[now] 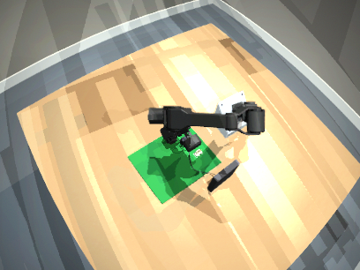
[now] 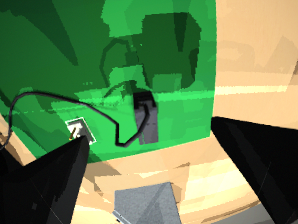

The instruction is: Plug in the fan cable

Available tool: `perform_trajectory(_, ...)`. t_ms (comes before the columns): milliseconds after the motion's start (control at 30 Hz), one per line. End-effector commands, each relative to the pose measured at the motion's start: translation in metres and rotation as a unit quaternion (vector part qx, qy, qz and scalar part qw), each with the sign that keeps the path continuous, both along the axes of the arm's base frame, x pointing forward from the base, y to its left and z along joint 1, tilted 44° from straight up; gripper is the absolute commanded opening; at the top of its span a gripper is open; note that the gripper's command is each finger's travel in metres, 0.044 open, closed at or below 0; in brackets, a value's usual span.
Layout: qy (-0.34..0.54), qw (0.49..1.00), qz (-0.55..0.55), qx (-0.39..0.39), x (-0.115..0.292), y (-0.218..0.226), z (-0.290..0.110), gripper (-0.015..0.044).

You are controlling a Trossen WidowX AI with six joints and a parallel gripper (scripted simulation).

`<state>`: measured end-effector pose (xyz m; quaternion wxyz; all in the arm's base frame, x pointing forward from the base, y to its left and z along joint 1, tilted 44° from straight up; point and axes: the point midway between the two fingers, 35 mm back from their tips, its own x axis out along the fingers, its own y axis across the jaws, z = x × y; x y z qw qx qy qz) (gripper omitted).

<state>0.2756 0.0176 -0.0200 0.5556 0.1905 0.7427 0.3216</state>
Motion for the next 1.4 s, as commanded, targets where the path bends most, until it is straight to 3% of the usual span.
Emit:
perform_trajectory(0,0.005,1.000,-0.002,0.002,-0.003,0.006,-0.006,0.0440)
perform_trajectory(700,0.005,1.000,-0.002,0.003,-0.005,0.023,-0.023,0.0440)
perform_trajectory(1067,0.001,1.000,0.000,0.001,-0.003,0.021,-0.021,0.0151)
perform_trajectory(1367,0.001,1.000,0.000,0.001,-0.003,0.021,-0.021,0.0091)
